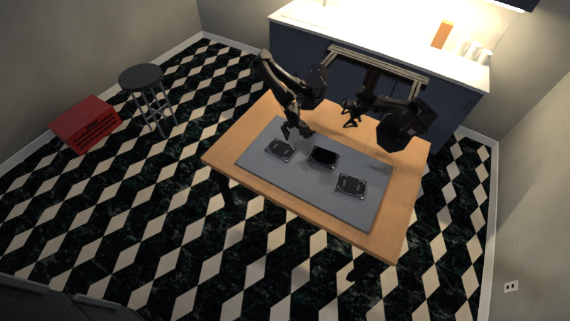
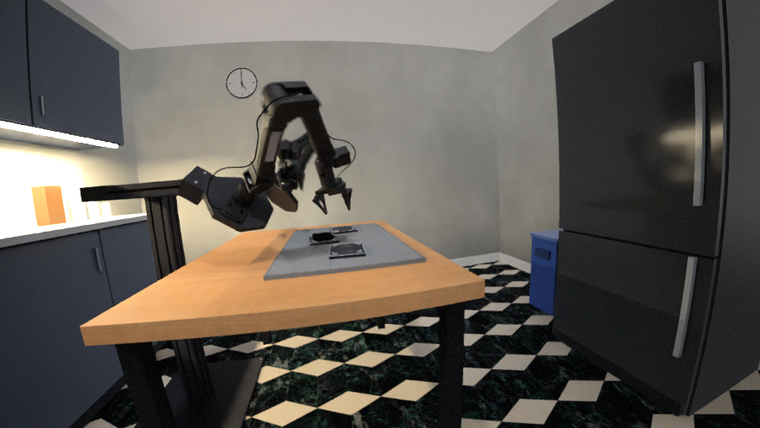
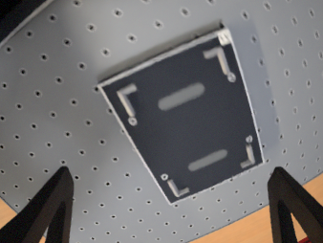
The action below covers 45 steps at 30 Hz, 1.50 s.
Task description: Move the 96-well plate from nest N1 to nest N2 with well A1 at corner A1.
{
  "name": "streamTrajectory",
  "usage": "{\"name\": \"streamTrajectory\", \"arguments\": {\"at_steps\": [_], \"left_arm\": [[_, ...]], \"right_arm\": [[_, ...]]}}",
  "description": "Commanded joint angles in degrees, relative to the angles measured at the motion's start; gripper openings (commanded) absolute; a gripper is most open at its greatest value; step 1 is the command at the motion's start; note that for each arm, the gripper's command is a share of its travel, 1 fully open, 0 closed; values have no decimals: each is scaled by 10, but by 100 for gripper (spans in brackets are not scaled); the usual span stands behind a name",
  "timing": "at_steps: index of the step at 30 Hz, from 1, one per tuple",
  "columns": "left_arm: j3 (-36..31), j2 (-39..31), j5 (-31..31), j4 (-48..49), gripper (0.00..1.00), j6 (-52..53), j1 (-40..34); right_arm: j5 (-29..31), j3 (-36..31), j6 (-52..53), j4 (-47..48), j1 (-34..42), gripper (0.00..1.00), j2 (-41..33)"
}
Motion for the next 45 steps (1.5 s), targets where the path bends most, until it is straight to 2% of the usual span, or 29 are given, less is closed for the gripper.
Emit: {"name": "streamTrajectory", "arguments": {"at_steps": [1, 7, 11, 13, 14, 19, 28, 30, 32, 37, 41, 45], "left_arm": [[8, 24, 13, 127, 100, 122, 69], [-4, 66, 30, 260, 100, 248, 221], [-7, 86, 47, 340, 100, 314, 270], [-7, 86, 47, 340, 100, 314, 270], [-17, 93, 58, 378, 100, 336, 281], [-26, 108, 69, 419, 100, 360, 307], [-36, 114, 73, 434, 100, 367, 314], [-36, 114, 73, 434, 100, 367, 314], [-37, 115, 74, 435, 100, 368, 314], [-37, 116, 74, 436, 100, 368, 315], [-37, 116, 74, 434, 100, 367, 315], [-37, 116, 74, 434, 100, 367, 315]], "right_arm": [[-58, -35, -49, 43, -50, 100, -89], [-189, -50, -92, 63, -173, 100, -262], [-309, -33, -83, 64, -248, 100, -320], [-309, -33, -83, 64, -248, 100, -320], [-350, -30, -75, 69, -291, 100, -319], [-466, -2, -44, 78, -392, 100, -334], [-628, 60, 51, 120, -596, 100, -293], [-628, 60, 51, 120, -596, 100, -293], [-669, 77, 83, 140, -669, 100, -273], [-730, 115, 139, 168, -777, 100, -236], [-753, 128, 155, 182, -802, 100, -216], [-750, 129, 151, 180, -805, 100, -210]]}}
